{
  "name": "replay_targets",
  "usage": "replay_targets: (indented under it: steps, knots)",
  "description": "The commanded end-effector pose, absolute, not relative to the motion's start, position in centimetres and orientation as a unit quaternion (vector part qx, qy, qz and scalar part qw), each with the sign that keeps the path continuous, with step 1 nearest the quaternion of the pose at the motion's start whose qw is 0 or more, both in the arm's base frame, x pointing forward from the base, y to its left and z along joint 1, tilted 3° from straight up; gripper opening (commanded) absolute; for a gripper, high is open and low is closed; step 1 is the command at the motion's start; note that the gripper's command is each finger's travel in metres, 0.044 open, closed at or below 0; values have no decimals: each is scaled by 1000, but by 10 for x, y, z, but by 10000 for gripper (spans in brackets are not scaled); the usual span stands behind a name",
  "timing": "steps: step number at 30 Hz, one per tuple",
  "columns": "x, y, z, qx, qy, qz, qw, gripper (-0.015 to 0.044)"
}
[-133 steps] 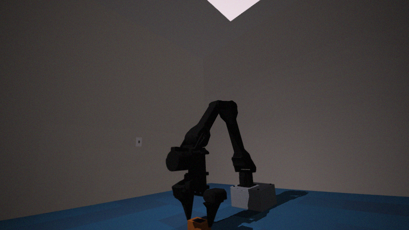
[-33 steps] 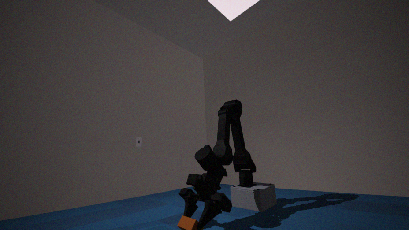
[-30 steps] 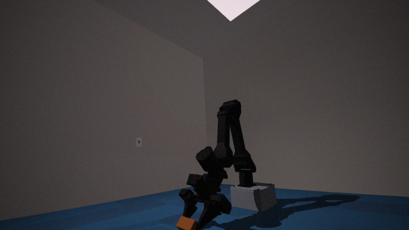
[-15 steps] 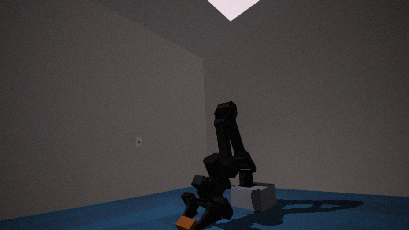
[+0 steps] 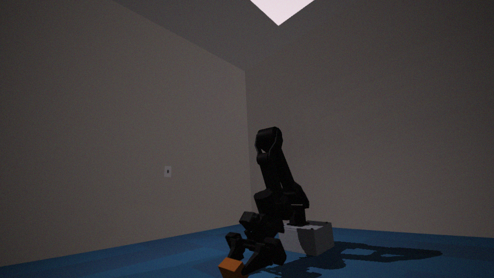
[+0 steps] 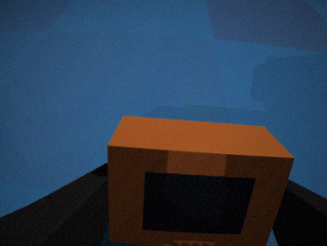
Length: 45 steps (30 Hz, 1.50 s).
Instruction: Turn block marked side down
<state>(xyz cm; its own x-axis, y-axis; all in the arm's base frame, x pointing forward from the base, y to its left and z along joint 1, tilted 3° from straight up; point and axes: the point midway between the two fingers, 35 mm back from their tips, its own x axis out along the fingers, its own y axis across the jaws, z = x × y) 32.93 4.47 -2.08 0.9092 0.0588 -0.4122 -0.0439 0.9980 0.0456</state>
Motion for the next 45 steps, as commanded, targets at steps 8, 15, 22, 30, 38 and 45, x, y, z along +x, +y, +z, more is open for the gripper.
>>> replay_targets:
  steps: [8, 15, 22, 30, 38, 45]
  knots:
    - [326, 44, -18, 19, 205, 24, 978, 0]
    - [326, 44, -18, 19, 205, 24, 978, 79]
    - [326, 44, -18, 19, 205, 24, 978, 262]
    - [326, 44, -18, 19, 205, 24, 978, 440]
    - [326, 44, -18, 19, 205, 24, 978, 440]
    - [326, 44, -18, 19, 205, 24, 978, 440]
